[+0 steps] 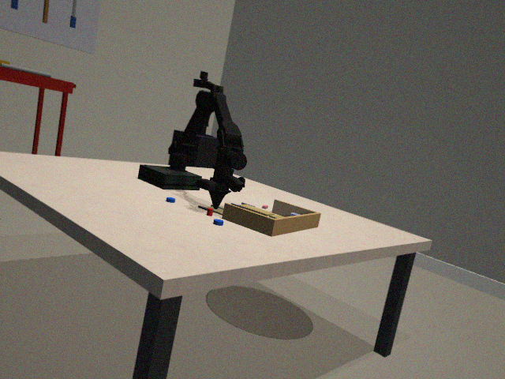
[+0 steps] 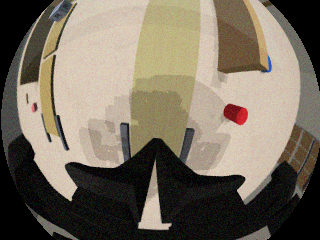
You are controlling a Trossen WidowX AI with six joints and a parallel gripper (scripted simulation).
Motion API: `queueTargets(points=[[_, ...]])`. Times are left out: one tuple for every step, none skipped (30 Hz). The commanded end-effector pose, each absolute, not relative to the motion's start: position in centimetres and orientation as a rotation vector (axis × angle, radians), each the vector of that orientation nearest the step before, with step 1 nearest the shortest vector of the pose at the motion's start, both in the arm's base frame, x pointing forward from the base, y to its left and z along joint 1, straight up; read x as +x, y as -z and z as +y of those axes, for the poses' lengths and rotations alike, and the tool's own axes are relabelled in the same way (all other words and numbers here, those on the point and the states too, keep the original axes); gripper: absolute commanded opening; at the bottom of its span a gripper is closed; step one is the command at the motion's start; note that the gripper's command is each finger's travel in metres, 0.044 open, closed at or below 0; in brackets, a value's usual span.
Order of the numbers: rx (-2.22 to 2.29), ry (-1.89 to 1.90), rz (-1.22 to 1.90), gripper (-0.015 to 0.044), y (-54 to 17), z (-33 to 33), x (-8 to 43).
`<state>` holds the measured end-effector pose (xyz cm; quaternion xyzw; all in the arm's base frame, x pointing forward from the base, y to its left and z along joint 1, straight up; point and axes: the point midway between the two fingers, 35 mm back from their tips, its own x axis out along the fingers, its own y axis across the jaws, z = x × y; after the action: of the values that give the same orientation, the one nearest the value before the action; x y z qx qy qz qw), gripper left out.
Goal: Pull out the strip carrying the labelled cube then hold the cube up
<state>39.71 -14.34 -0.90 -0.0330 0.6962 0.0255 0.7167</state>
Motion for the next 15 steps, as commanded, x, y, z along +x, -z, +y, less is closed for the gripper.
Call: queueTargets(points=[[-0.076, -0.058, 1.542, 0.0, 1.1, -14.32, 39.67], [-0.076, -0.058, 1.542, 0.0, 1.11, -14.32, 39.67], [-0.076, -0.058, 1.542, 0.0, 1.12, -14.33, 39.67], [-0.076, -0.058, 1.542, 0.0, 1.13, -14.33, 39.68], [-0.076, -0.058, 1.542, 0.0, 1.14, -14.33, 39.68], [-0.076, -0.058, 1.542, 0.0, 1.15, -14.33, 39.68], [-0.076, -0.058, 1.542, 0.0, 1.16, -14.33, 39.68], [-0.076, -0.058, 1.542, 0.0, 1.17, -14.33, 39.68], [-0.076, -0.058, 1.542, 0.0, 1.18, -14.33, 39.68], [-0.076, -0.058, 1.542, 0.0, 1.19, -14.33, 39.68], [-0.076, -0.058, 1.542, 0.0, 1.2, -14.33, 39.68], [-0.076, -0.058, 1.542, 0.0, 1.21, -14.33, 39.68], [-0.076, -0.058, 1.542, 0.0, 1.22, -14.33, 39.68], [-0.076, -0.058, 1.542, 0.0, 1.23, -14.33, 39.68], [-0.076, -0.058, 1.542, 0.0, 1.24, -14.33, 39.68]])
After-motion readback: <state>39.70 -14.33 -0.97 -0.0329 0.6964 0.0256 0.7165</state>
